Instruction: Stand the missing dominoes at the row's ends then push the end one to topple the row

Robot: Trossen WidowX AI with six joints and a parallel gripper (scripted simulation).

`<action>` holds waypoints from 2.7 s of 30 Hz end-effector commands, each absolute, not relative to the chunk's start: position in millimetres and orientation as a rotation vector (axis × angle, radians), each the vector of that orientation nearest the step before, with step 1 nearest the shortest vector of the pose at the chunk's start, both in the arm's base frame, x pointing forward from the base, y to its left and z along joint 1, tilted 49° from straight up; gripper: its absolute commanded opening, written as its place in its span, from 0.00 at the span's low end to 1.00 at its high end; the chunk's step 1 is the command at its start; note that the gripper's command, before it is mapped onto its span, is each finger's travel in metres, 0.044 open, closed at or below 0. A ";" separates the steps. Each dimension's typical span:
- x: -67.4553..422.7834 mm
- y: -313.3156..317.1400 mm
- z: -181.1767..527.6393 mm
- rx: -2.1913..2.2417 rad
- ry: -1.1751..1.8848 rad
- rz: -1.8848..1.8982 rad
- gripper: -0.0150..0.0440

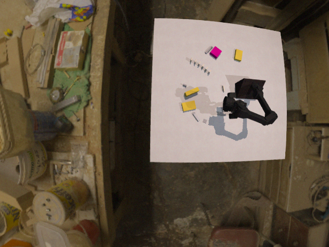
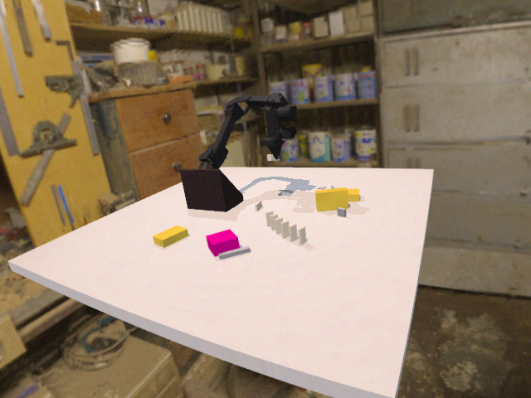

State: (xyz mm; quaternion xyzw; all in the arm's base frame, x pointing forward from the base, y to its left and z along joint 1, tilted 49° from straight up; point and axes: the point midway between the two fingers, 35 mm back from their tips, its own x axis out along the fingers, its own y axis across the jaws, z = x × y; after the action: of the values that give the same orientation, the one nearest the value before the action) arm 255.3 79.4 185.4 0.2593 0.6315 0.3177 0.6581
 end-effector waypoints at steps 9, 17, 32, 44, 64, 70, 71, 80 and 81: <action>251.5 93.8 204.4 0.783 1.520 0.565 0.29; 246.2 99.9 178.6 0.613 1.526 0.469 0.29; 250.1 107.9 138.3 0.321 1.375 0.243 0.29; 260.7 115.9 128.1 0.220 1.136 0.094 0.29; 264.7 132.8 147.2 0.323 0.646 -0.060 0.29; 259.0 135.6 157.6 0.413 0.500 -0.085 0.29; 257.7 135.9 159.4 0.430 0.476 -0.089 0.29; 242.0 134.5 174.5 0.612 0.273 -0.115 0.29; 239.9 133.9 176.0 0.635 0.252 -0.117 0.29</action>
State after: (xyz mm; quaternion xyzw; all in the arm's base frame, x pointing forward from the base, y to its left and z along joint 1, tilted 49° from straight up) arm 246.7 136.0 172.5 0.2780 0.1560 -0.0529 0.9464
